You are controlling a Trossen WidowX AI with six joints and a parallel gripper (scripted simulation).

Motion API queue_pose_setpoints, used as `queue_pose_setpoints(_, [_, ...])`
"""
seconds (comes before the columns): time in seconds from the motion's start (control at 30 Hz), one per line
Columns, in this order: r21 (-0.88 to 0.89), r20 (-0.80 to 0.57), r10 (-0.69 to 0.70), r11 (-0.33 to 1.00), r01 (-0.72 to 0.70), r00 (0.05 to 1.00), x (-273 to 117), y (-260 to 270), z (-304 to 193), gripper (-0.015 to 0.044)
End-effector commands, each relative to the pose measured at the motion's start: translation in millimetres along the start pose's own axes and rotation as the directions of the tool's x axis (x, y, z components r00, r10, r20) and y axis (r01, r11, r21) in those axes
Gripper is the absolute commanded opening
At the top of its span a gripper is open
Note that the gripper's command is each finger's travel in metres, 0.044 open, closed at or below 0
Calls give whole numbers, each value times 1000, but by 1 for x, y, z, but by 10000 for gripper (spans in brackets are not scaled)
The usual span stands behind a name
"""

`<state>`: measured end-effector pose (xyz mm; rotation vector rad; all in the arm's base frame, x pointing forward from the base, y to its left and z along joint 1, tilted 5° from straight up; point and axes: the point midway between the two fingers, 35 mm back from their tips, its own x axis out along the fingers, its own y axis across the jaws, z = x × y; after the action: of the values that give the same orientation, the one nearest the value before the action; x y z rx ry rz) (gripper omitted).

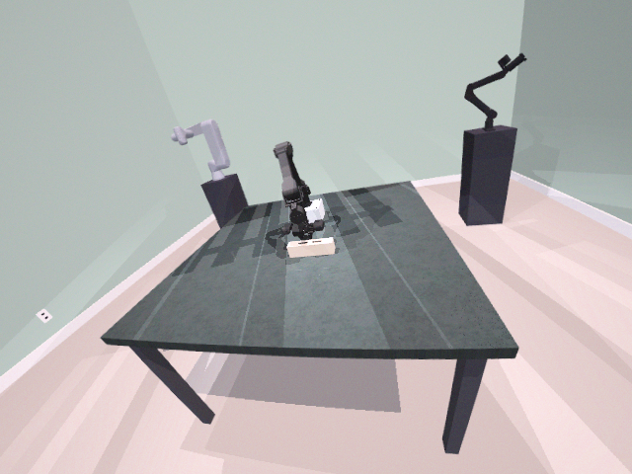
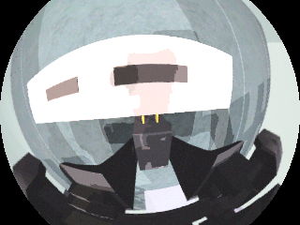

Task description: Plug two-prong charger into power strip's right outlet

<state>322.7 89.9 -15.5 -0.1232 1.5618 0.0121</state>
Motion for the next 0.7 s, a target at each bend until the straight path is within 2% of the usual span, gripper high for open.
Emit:
queue_pose_setpoints(0.0, [0, -2, 3, 1000, -3, 1000, 0, 0, 0, 0])
queue_pose_setpoints(0.67, [0, -2, 3, 1000, -3, 1000, 0, 0, 1, 0])
